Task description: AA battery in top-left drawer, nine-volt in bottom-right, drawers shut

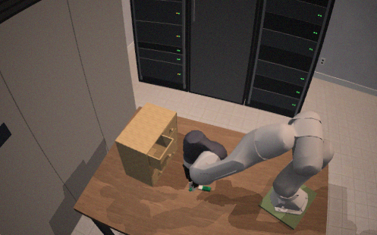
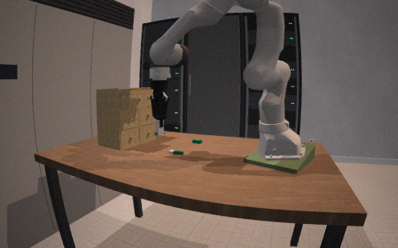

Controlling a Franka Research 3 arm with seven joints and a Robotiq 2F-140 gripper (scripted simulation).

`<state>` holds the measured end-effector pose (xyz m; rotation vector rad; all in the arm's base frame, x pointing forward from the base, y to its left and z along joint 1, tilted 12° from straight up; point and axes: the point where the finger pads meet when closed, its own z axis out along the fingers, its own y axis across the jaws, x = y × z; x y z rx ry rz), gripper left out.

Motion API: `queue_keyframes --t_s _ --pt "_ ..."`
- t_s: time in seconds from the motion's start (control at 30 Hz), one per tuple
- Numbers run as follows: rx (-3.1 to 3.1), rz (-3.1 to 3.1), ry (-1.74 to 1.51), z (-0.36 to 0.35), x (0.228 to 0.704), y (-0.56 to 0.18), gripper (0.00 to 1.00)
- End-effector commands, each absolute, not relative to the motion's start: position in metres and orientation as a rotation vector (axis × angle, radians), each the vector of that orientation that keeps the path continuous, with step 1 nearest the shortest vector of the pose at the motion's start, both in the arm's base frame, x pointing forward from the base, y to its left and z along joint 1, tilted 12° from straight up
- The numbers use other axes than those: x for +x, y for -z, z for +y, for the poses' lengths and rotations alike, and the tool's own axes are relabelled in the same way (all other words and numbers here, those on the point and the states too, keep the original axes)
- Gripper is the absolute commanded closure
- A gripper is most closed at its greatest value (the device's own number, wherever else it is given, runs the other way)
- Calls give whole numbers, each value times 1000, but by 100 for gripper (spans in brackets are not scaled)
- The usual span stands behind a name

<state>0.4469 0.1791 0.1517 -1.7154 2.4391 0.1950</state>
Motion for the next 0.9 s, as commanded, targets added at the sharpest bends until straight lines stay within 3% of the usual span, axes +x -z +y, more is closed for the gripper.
queue_keyframes --t_s 0.0,0.87 --pt "-1445 2623 -226 176 449 -151 94" --pt "-630 2973 -284 137 463 -144 94"
